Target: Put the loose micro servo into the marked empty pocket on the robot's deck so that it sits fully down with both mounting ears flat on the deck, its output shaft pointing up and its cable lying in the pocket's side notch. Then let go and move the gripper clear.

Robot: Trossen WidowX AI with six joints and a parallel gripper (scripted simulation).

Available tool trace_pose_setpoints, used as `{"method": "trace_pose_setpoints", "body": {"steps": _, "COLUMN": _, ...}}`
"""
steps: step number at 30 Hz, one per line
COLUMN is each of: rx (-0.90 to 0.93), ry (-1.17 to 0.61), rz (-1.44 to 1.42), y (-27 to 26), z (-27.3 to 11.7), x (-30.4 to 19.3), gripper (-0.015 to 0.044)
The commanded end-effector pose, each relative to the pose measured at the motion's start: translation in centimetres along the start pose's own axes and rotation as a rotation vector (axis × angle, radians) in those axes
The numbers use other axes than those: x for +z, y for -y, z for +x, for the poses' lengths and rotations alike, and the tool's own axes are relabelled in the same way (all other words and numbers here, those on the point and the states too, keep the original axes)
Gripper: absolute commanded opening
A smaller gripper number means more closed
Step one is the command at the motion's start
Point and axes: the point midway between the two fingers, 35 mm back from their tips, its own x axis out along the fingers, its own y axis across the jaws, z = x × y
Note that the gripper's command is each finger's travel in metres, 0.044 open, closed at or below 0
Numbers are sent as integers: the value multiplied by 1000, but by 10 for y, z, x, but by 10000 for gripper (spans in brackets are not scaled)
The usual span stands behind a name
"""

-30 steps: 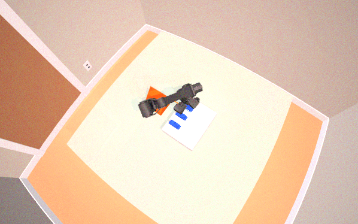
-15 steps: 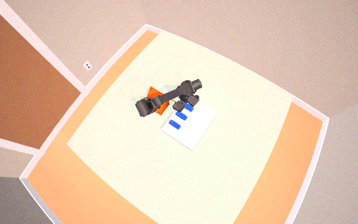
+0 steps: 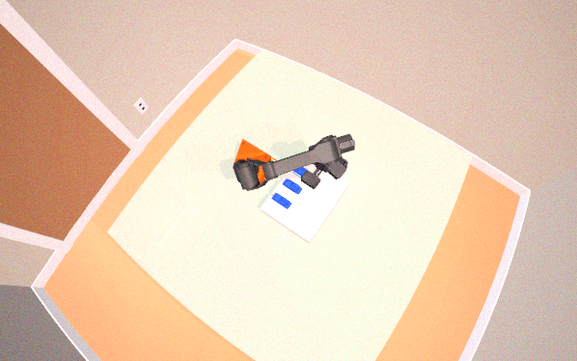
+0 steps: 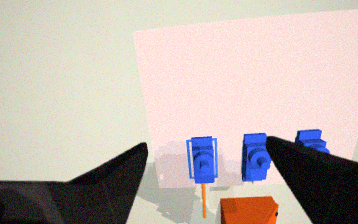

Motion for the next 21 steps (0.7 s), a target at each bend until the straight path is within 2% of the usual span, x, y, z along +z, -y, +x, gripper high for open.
{"method": "trace_pose_setpoints", "body": {"steps": 1, "rx": -4, "ry": 1, "rz": -9, "y": 2, "z": -7, "x": 11, "gripper": 440}}
{"method": "trace_pose_setpoints", "body": {"steps": 9, "rx": 0, "ry": 23, "rz": -71, "y": 2, "z": -44, "x": 3, "gripper": 440}}
{"method": "trace_pose_setpoints", "body": {"steps": 21, "rx": 0, "ry": 23, "rz": -71, "y": 2, "z": -44, "x": 3, "gripper": 440}}
